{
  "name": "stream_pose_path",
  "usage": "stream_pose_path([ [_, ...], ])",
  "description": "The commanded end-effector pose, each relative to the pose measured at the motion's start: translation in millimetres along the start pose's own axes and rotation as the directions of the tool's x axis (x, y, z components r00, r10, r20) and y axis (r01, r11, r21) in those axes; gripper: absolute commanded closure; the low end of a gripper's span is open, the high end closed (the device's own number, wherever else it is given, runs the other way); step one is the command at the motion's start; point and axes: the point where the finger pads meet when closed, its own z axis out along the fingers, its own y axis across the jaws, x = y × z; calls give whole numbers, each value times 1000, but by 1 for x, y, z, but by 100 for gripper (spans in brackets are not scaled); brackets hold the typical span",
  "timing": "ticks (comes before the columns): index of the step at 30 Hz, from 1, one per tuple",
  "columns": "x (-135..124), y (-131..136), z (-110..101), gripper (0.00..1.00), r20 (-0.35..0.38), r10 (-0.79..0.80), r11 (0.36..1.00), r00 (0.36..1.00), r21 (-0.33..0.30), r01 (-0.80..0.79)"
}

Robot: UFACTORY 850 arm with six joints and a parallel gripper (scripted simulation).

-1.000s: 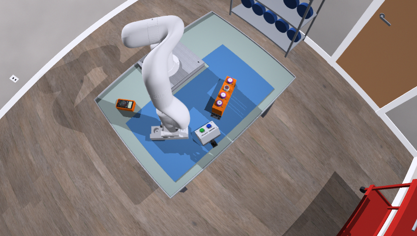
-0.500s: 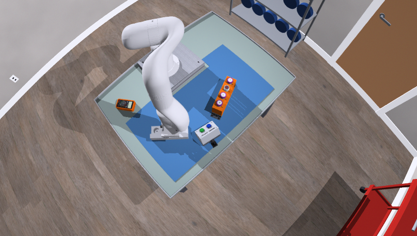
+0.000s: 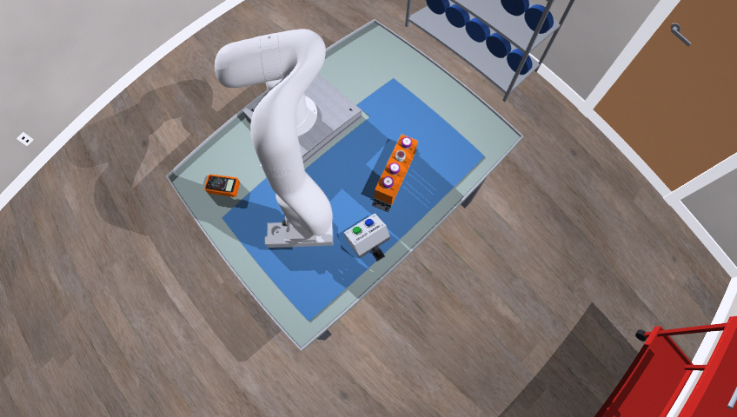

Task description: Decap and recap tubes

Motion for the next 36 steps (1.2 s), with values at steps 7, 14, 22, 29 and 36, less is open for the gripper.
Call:
stream_pose_path([
  [7, 0, 0, -35, 54, -18, 0, 1000, 1000, 14, 0],
  [14, 0, 1, -60, 54, -18, 0, 1000, 1000, 14, 0],
  [22, -1, 1, -100, 54, -19, 0, 1000, 1000, 14, 0],
  [29, -2, 2, -125, 54, -19, 0, 1000, 1000, 14, 0],
  [36, -2, 2, -138, 54, -19, 0, 1000, 1000, 14, 0],
])
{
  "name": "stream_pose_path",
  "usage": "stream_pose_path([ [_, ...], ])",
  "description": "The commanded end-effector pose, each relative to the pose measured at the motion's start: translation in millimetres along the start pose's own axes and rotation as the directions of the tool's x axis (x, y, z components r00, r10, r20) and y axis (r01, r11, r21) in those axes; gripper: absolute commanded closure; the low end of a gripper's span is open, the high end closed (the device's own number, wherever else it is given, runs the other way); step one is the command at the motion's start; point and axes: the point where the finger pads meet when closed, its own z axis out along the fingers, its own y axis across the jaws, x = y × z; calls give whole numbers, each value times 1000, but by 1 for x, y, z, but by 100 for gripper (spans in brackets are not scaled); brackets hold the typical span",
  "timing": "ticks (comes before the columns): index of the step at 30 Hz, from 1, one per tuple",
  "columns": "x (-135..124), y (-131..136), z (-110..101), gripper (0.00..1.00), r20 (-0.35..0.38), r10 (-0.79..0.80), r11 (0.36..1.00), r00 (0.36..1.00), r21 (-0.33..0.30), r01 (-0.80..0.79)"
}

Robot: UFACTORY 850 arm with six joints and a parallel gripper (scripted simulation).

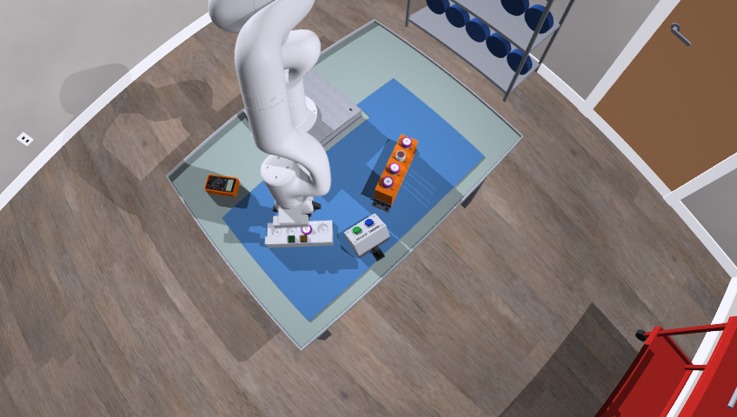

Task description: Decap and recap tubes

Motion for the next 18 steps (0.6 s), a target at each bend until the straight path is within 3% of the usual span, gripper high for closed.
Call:
stream_pose_path([
  [1, -4, -8, -2, 54, 6, 86, 996, 996, -17, -86],
  [4, -15, -30, -2, 54, 2, 320, 947, 947, -17, -320],
  [5, -15, -30, -2, 54, 2, 329, 944, 944, -18, -329],
  [7, -23, -45, -1, 54, -1, 477, 879, 879, -17, -477],
  [10, -23, -45, -1, 54, -1, 482, 876, 876, -18, -481],
  [13, -35, -67, -1, 54, -5, 683, 730, 730, -17, -683],
  [14, -35, -67, -1, 54, -5, 683, 730, 730, -17, -683],
  [15, -39, -75, -1, 54, -6, 734, 679, 679, -14, -734],
  [16, -39, -75, -1, 54, -7, 742, 670, 671, -16, -742],
  [18, -47, -89, -1, 54, -8, 837, 547, 547, -13, -837],
])
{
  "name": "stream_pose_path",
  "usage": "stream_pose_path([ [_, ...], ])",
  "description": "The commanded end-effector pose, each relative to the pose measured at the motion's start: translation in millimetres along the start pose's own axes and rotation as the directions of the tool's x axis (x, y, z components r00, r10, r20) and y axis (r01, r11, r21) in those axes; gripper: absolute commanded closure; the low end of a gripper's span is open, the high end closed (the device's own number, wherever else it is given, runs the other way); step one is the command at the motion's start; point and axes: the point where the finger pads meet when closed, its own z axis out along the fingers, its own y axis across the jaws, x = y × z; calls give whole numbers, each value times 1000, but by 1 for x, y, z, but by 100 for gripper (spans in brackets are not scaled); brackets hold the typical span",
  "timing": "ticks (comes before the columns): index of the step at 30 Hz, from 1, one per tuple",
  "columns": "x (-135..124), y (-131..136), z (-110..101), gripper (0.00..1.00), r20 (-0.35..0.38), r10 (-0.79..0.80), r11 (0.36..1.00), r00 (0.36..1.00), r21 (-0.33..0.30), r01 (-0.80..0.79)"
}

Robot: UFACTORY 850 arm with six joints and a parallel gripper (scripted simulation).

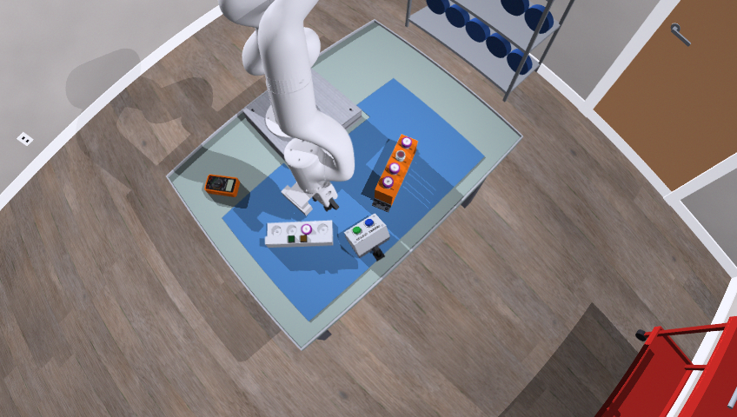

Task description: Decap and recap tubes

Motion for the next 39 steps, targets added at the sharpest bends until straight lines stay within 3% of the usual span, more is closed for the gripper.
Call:
stream_pose_path([
  [1, -20, -8, 1, 54, -51, 227, 973, 973, -42, -229],
  [6, -52, -18, 2, 54, -60, 473, 880, 879, -28, -475],
  [14, -92, -31, 5, 54, -60, 473, 880, 879, -28, -475],
  [24, -171, -57, 9, 54, -59, 473, 880, 879, -28, -475],
  [26, -171, -57, 9, 54, -59, 473, 880, 879, -28, -475],
  [34, -234, -77, 13, 54, -59, 473, 880, 879, -28, -475],
  [39, -238, -78, 13, 54, -59, 473, 880, 879, -28, -475],
])
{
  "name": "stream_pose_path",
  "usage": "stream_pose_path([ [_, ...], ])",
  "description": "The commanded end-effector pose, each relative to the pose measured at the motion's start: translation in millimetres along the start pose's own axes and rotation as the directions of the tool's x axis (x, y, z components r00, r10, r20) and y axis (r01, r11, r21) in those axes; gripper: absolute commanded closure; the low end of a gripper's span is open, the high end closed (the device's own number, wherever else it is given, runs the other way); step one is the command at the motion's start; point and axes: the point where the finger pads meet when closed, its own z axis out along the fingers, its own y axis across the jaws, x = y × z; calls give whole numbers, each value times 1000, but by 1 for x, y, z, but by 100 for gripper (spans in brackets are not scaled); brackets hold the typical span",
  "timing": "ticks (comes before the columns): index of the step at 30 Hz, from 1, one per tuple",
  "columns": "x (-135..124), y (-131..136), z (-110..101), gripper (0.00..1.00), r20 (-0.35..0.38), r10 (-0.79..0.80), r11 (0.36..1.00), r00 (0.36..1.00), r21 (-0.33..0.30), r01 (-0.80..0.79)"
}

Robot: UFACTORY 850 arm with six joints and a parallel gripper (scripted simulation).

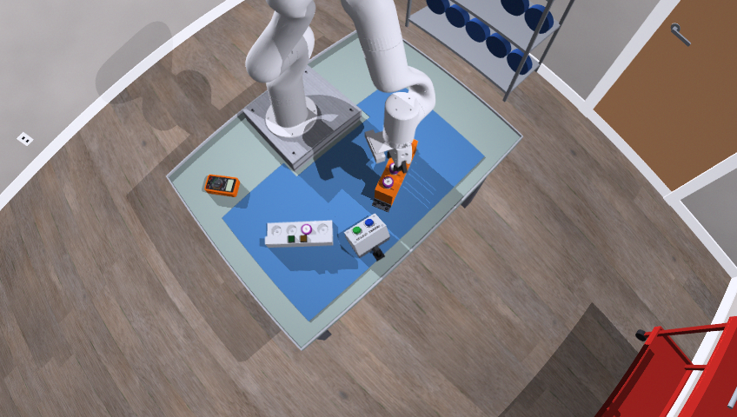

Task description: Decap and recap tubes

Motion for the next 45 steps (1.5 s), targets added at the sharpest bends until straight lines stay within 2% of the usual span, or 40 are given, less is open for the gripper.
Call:
stream_pose_path([
  [1, -2, -1, 0, 54, -5, 2, 1000, 1000, 3, -2],
  [4, -2, -1, 3, 54, -5, 2, 1000, 1000, 3, -2],
  [15, -2, -1, 35, 54, -6, 2, 1000, 1000, 3, -2],
  [45, -2, 0, 45, 54, -6, 2, 1000, 1000, 3, -2],
])
